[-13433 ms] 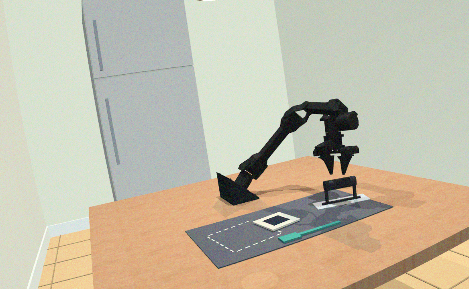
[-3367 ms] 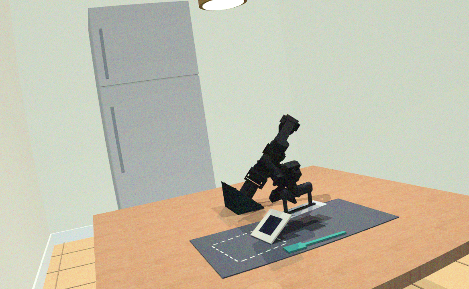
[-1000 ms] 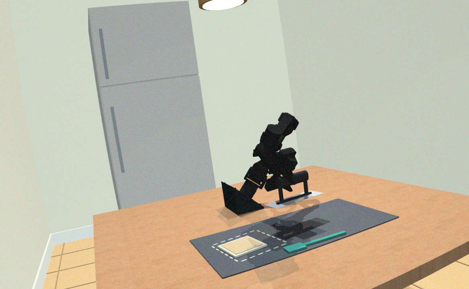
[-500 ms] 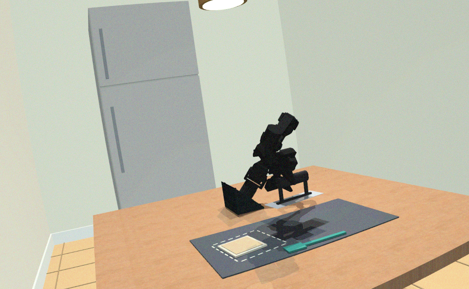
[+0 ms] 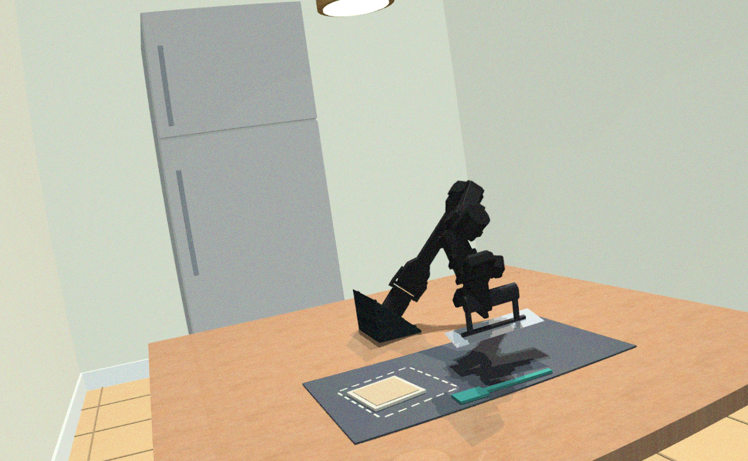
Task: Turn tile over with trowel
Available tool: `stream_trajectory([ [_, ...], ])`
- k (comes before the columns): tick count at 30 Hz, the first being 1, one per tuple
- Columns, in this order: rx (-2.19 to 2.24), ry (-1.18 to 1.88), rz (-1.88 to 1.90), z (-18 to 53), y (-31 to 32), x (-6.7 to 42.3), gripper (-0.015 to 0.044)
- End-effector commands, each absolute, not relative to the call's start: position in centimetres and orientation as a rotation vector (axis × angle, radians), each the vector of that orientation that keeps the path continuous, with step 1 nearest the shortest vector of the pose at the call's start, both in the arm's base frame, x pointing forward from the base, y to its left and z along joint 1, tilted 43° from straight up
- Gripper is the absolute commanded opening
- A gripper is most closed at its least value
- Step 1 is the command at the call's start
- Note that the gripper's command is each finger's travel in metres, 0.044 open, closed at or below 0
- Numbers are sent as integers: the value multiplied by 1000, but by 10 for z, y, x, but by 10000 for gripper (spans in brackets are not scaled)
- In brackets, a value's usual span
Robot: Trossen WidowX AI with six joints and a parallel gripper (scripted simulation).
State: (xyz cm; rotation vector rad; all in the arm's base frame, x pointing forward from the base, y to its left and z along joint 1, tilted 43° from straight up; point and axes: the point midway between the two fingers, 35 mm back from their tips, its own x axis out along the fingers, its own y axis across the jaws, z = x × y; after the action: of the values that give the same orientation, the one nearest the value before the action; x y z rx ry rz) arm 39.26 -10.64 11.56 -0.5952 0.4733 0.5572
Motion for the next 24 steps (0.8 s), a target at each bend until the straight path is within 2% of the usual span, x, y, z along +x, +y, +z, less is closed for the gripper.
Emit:
stream_trajectory([
  [1,-504,587,527,124,-93,405,0],
  [12,-314,880,419,142,-43,418,0],
  [24,-212,1125,192,177,12,405,0],
])
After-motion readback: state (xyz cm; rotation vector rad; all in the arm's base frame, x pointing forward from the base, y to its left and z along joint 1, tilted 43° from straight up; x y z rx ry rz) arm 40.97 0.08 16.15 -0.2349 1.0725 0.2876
